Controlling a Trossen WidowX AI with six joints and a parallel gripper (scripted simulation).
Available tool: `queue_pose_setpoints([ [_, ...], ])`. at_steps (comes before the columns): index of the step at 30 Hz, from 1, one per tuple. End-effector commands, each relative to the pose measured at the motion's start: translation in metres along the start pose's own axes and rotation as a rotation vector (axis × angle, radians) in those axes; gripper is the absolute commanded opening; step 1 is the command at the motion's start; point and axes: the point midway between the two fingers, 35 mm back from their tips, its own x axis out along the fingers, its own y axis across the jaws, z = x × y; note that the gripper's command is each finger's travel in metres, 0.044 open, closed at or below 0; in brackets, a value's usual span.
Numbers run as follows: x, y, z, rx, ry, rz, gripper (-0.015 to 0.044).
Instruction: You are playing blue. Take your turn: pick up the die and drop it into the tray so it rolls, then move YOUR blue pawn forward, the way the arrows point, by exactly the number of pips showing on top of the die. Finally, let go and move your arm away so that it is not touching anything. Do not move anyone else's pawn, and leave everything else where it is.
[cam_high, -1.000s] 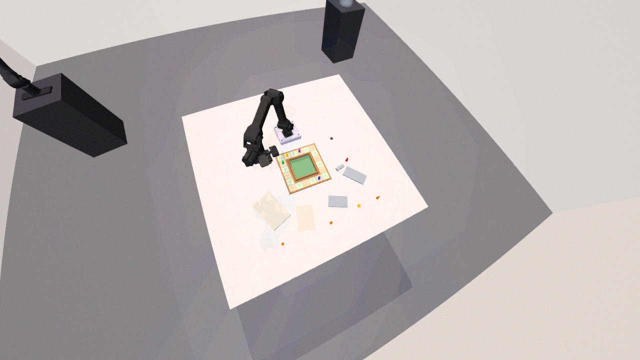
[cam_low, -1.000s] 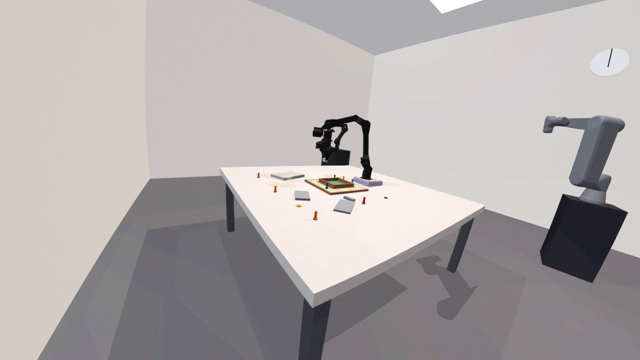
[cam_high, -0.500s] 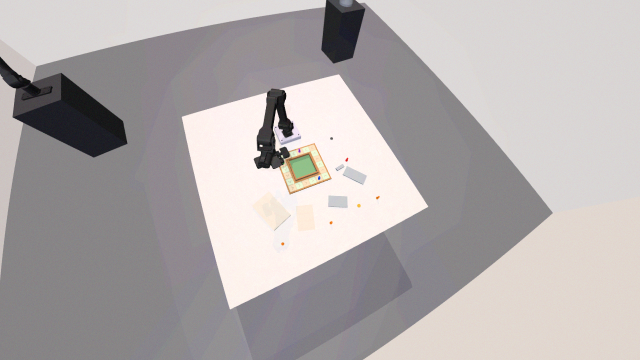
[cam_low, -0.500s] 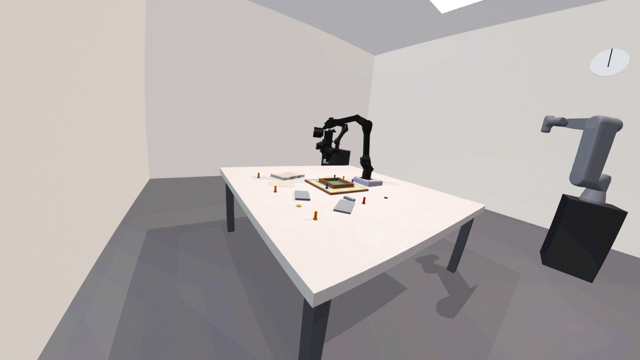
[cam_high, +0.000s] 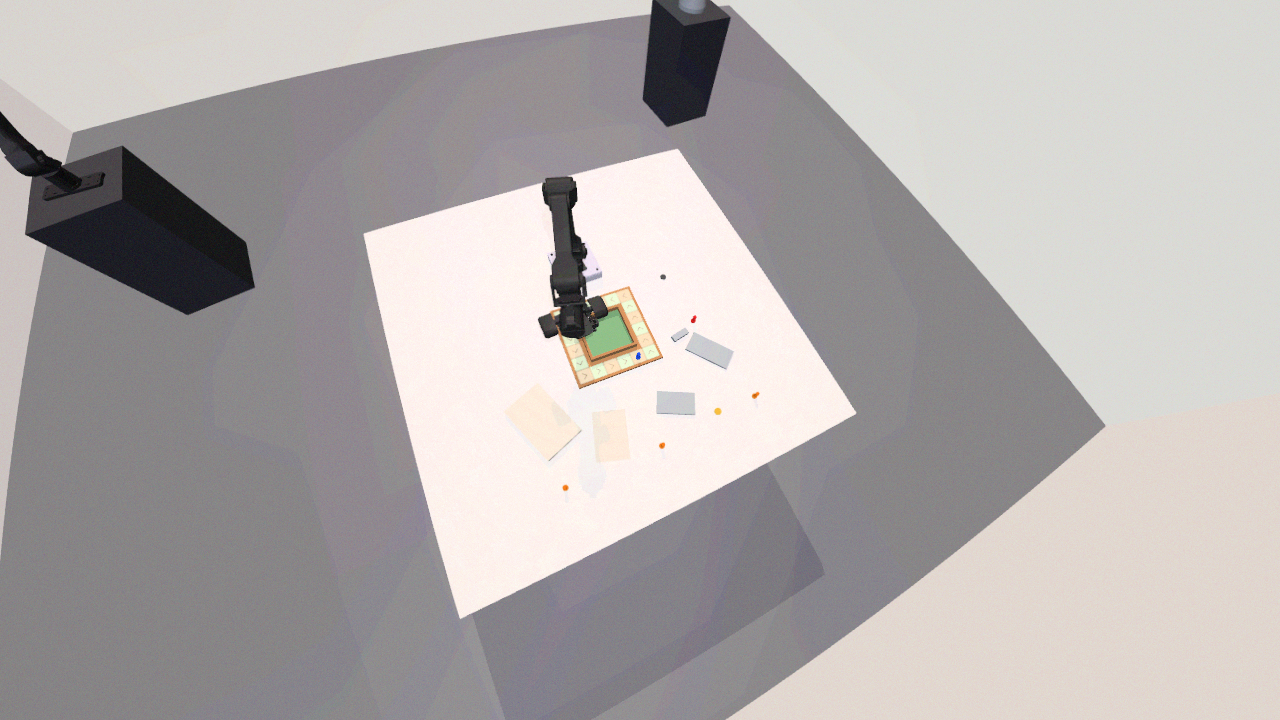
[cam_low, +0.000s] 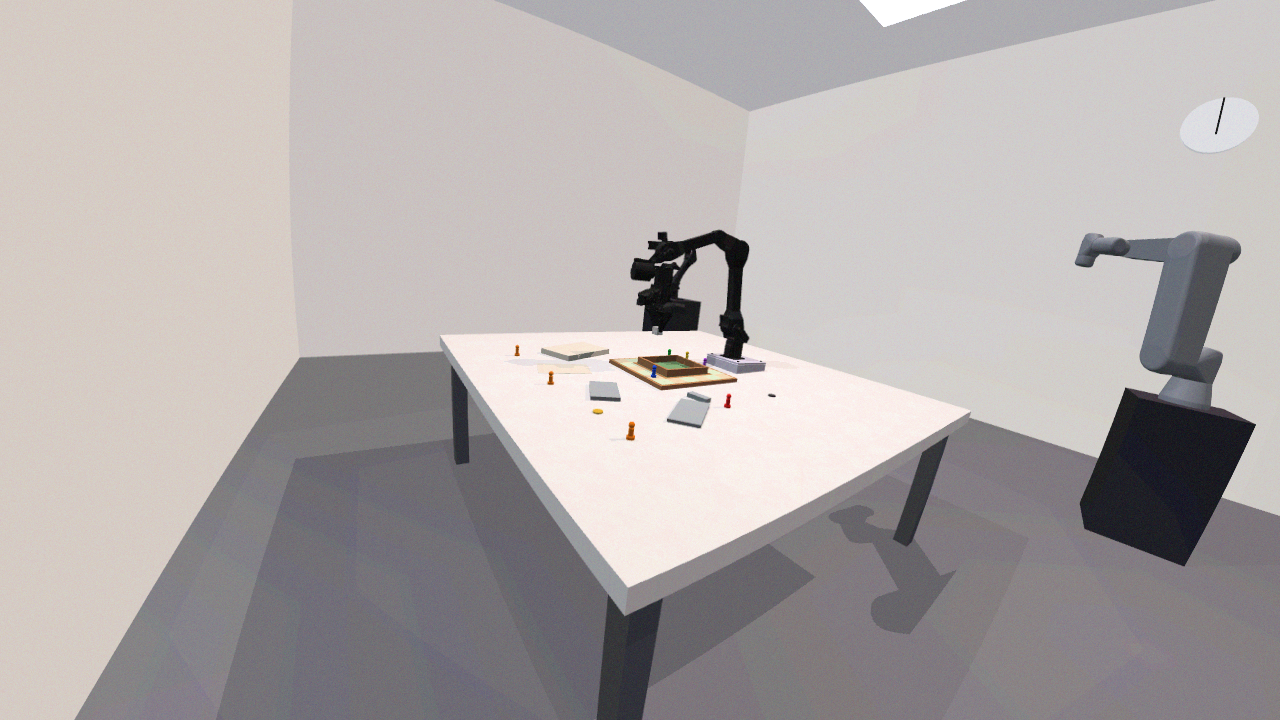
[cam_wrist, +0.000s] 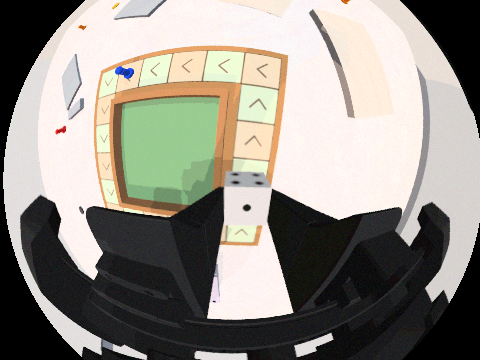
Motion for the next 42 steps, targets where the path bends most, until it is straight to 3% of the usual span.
queue_pose_setpoints([
  [1, 0.005, 0.02, 0.002, 0.006, 0.002, 0.007, 0.0],
  [16, 0.019, 0.094, 0.005, 0.019, 0.004, 0.014, 0.0],
  [21, 0.02, 0.098, 0.005, 0.02, -0.018, 0.014, 0.0],
  [42, 0.027, 0.096, 0.014, 0.023, -0.725, 0.008, 0.0],
])
